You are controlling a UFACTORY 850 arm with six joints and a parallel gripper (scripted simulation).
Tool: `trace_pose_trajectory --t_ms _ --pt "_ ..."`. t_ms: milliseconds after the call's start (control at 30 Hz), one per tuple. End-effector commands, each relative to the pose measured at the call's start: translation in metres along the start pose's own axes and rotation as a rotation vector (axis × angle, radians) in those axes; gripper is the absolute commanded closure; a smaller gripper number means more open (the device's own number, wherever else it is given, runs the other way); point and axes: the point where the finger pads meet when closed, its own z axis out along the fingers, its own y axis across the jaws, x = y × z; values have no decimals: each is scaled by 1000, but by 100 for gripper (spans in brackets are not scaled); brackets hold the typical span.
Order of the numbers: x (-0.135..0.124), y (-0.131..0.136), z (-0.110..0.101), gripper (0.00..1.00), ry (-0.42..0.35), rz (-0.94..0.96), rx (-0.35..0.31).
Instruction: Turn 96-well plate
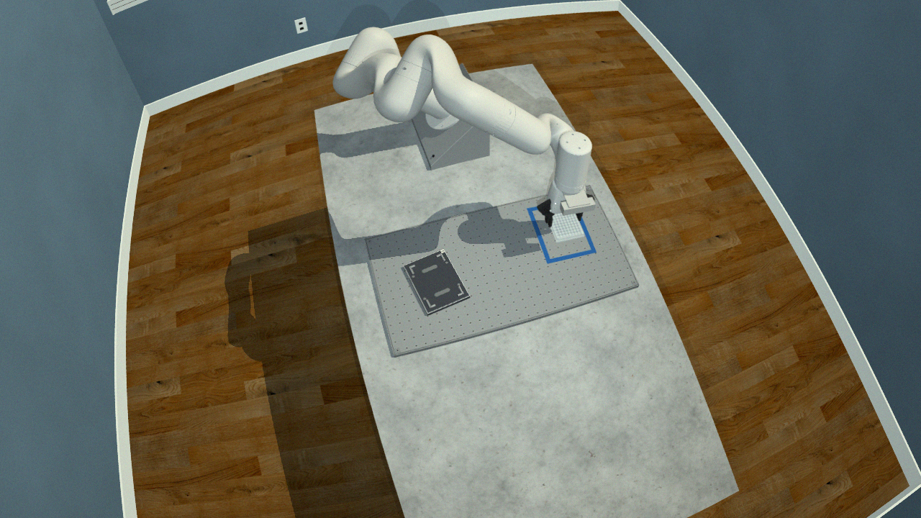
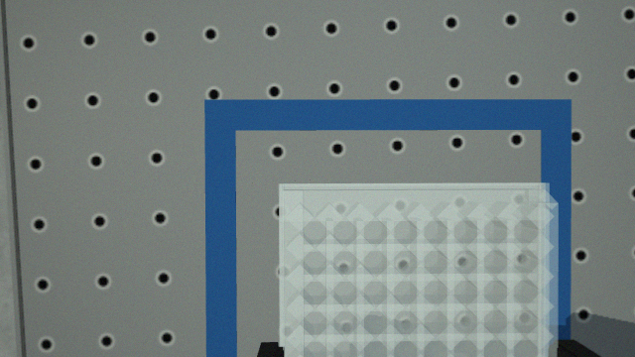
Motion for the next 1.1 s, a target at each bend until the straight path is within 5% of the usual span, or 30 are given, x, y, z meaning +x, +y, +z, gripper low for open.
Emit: trace_pose_trajectory --t_ms 0,533,1067 --pt "1 0 4 100 2 1 1" --pt "1 0 27 100 2 1 1" --pt "1 0 27 100 2 1 1"
